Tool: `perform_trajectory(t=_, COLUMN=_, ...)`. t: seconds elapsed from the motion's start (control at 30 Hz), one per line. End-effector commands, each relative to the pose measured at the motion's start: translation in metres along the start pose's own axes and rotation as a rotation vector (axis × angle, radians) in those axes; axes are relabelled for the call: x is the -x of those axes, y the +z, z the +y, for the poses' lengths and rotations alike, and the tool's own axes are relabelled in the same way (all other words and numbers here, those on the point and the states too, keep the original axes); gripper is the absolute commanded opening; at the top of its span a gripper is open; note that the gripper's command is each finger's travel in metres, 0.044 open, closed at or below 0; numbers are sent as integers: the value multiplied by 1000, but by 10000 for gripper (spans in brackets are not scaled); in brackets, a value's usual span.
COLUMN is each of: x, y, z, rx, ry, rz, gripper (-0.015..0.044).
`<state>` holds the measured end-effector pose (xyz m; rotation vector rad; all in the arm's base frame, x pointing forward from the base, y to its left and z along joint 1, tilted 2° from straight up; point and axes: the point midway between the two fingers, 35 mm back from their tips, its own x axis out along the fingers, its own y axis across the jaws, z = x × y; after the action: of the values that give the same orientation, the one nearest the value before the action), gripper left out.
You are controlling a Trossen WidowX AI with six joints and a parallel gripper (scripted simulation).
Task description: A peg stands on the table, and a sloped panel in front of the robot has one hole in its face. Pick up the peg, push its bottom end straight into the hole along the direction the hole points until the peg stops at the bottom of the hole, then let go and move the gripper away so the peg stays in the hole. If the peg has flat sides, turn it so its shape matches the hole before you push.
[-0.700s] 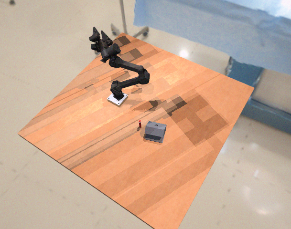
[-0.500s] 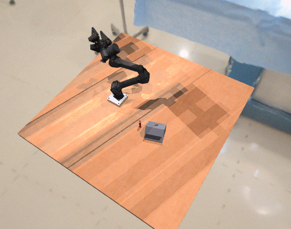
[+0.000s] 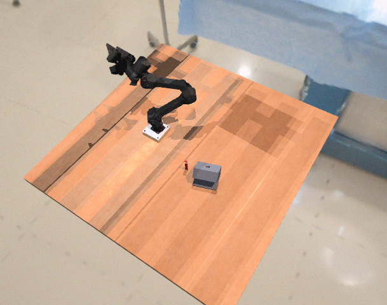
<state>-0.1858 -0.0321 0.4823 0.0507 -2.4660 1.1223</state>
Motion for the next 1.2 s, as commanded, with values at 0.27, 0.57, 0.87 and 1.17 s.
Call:
perform_trajectory(t=0.27, x=6, y=60, z=-34, rx=-62, ry=-119, rz=-239, gripper=440)
perform_trajectory(t=0.57, x=22, y=100, z=-57, rx=-119, ry=-190, rz=-415, gripper=440)
perform_trajectory(t=0.87, x=48, y=139, z=-80, rx=-155, ry=-251, rz=-601, gripper=440)
perform_trajectory(t=1.17, x=82, y=173, z=-100, rx=-184, ry=-304, rz=-786, gripper=440)
